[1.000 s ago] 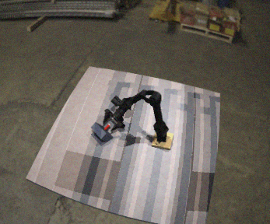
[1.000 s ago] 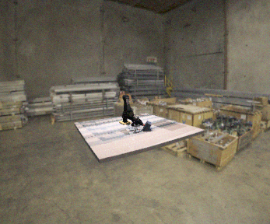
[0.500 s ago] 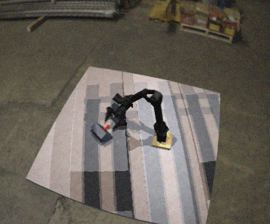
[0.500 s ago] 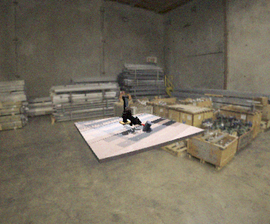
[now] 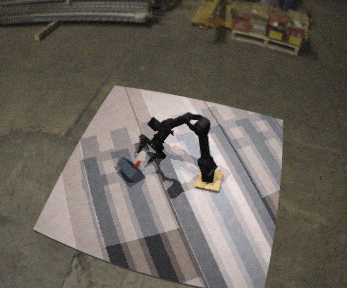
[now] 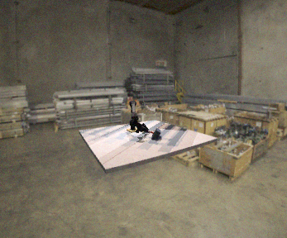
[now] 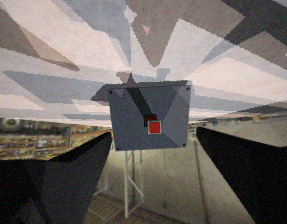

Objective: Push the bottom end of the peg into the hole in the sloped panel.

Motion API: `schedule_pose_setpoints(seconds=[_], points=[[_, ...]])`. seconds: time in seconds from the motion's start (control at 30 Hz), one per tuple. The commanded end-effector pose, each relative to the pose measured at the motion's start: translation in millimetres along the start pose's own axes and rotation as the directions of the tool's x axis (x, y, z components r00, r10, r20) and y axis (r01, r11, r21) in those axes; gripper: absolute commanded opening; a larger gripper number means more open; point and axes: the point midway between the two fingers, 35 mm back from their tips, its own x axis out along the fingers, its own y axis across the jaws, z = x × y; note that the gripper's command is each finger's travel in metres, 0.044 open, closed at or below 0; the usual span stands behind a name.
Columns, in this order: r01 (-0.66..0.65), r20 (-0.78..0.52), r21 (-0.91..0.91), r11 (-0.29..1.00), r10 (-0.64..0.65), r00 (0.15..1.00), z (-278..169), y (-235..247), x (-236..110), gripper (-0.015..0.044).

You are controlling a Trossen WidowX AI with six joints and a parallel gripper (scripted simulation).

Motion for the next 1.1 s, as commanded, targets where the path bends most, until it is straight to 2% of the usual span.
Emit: schedule_pose_setpoints(seconds=[0.0,1.07], points=[[-0.005,-0.003,-0.007,1.0,0.005,1.0,-1.5,1.8,-6.6,0.044],[-0.004,-0.01,0.003,1.0,0.004,1.0,0.0,-0.4,-50.1,0.044]])
